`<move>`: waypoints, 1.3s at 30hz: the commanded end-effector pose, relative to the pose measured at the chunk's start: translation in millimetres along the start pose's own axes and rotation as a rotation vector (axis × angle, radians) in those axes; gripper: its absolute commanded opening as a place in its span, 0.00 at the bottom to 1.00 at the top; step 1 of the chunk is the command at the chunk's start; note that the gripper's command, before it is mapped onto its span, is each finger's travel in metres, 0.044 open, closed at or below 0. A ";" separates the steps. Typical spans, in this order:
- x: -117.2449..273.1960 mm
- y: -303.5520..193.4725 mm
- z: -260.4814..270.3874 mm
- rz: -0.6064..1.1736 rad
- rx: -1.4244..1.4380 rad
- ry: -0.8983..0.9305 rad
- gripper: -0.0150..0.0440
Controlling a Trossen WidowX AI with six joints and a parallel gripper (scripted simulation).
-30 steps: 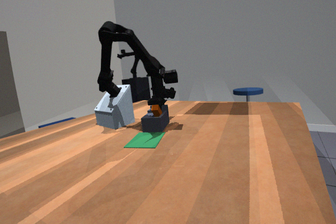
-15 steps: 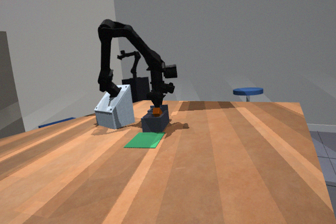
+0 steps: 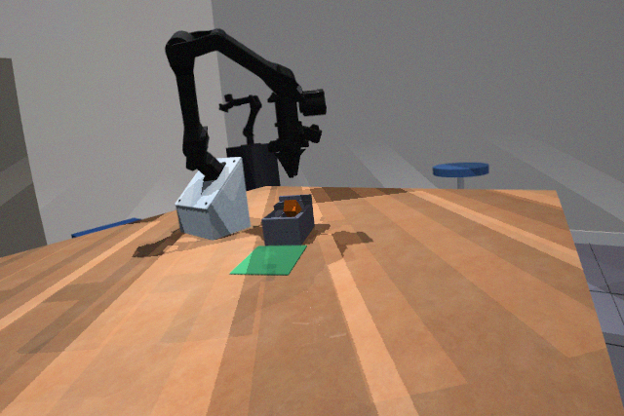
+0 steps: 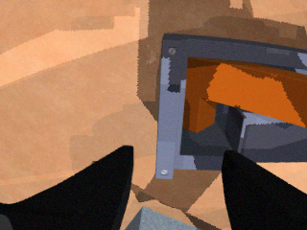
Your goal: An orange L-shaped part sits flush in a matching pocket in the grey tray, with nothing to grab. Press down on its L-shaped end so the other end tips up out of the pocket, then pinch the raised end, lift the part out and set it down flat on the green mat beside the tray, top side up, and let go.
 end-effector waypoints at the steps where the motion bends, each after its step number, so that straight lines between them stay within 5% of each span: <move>1: 0.0 0.0 0.0 0.000 0.000 0.000 0.56; 24: 0.0 0.0 0.0 0.000 0.000 0.000 0.56; 26: 0.3 0.6 -2.6 0.000 -0.055 0.001 0.65; 28: 0.8 2.0 -8.4 -0.001 -0.175 0.002 0.73; 39: 3.1 7.5 -71.3 -0.002 -1.405 0.004 0.73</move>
Point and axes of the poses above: the point midway between the two fingers, 35 mm back from their tips, its own x axis back along the fingers, its own z axis across the jaws, y = z × x, the point moved 3 cm from there along x, back along the fingers, and after that the axes turned 3 degrees about x, right-handed, at the moved point
